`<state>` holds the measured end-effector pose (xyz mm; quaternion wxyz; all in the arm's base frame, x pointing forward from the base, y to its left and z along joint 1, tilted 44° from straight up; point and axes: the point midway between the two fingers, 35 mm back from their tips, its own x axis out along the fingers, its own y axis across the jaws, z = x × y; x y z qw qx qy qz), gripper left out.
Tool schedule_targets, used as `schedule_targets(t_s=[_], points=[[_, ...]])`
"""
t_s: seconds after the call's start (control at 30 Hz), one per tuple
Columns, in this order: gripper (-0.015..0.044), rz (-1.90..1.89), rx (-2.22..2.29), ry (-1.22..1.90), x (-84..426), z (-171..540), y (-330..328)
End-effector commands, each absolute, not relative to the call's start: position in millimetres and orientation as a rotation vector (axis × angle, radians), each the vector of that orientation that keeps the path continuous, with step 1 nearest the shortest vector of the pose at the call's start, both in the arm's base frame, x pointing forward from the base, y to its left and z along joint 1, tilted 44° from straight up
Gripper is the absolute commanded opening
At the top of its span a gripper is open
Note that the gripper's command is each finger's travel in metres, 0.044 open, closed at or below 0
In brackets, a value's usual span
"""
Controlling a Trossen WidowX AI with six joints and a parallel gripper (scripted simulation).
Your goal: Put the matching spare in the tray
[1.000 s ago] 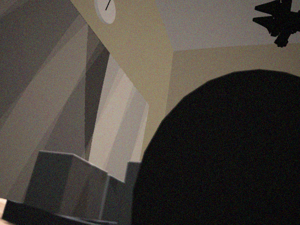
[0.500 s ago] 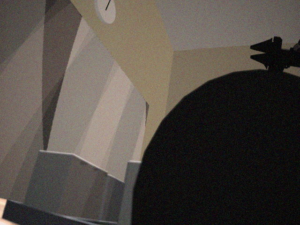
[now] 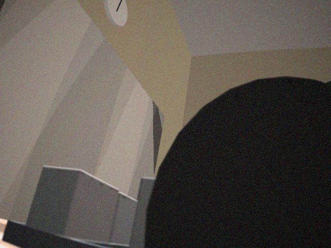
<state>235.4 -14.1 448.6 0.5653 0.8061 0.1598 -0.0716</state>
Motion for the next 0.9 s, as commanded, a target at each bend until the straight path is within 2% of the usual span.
schedule_targets(t_s=[0.0,0.2,0.4,0.67,0.87], points=[[0.0440,-0.316,1.743,0.504,277,406,-19],[0.0440,-0.475,1.375,0.759,330,326,-1],[0.0440,-0.599,0.929,0.995,361,247,22],[0.0440,-0.615,0.045,1.294,373,140,68],[0.0440,-0.521,-0.626,1.392,368,83,104]])
